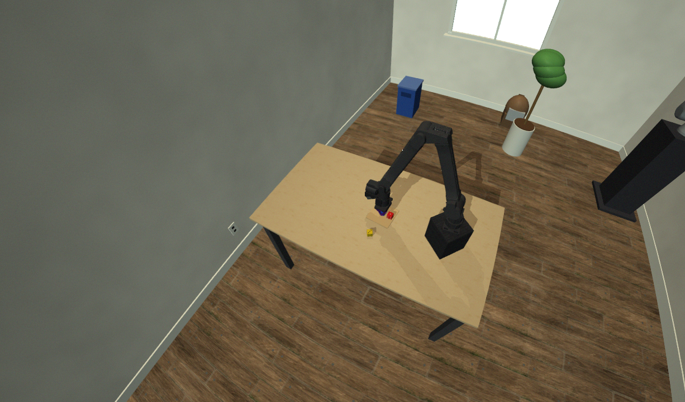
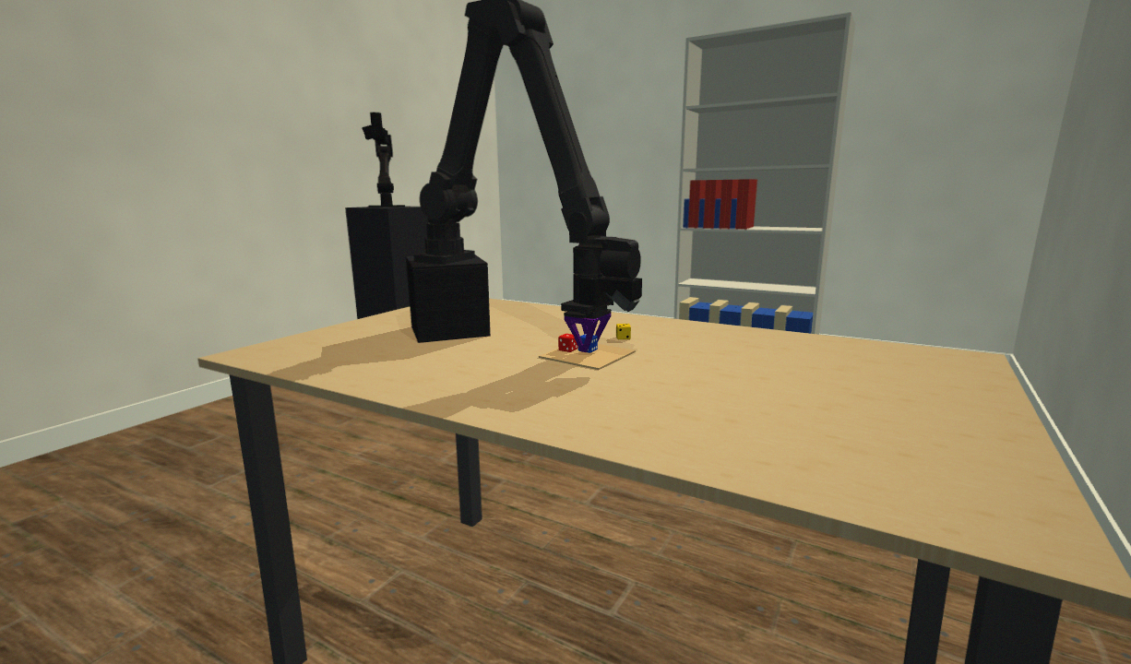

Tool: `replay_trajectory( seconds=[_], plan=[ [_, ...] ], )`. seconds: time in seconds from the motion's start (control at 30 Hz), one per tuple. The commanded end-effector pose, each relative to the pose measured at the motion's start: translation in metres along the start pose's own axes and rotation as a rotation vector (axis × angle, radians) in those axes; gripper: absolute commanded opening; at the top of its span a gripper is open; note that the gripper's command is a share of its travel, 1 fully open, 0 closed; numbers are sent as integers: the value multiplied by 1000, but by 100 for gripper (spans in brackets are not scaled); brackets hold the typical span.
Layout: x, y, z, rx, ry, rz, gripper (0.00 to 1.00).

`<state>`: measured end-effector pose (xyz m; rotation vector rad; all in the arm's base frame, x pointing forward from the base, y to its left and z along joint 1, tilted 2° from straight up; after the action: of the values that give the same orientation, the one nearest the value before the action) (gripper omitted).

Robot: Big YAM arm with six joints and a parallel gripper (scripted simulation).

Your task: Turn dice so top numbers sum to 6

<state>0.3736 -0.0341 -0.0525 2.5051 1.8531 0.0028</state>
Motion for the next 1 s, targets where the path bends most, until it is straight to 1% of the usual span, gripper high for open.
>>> replay_trajectory(
  seconds=[0.0,0.43,0.67,0.77,0.8,0.97],
  plan=[
    [0,11,-8,-44,12,0,26],
    [0,11,-7,-43,11,0,26],
    [0,8,1,-26,8,-1,26],
    [0,9,0,-30,9,-1,26],
    [1,15,-10,-57,14,0,26],
    [0,11,2,-32,9,0,26]
  ],
)
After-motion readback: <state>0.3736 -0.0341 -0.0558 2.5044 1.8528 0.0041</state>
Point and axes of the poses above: the point where the finger pads meet when closed, its own z axis out along the fingers, its own x axis across the jaws, y = z × x, the point moved 9 cm from there along -z, back along the fingers, and after that the axes turned 12 degrees about z, right-handed, at the moved point
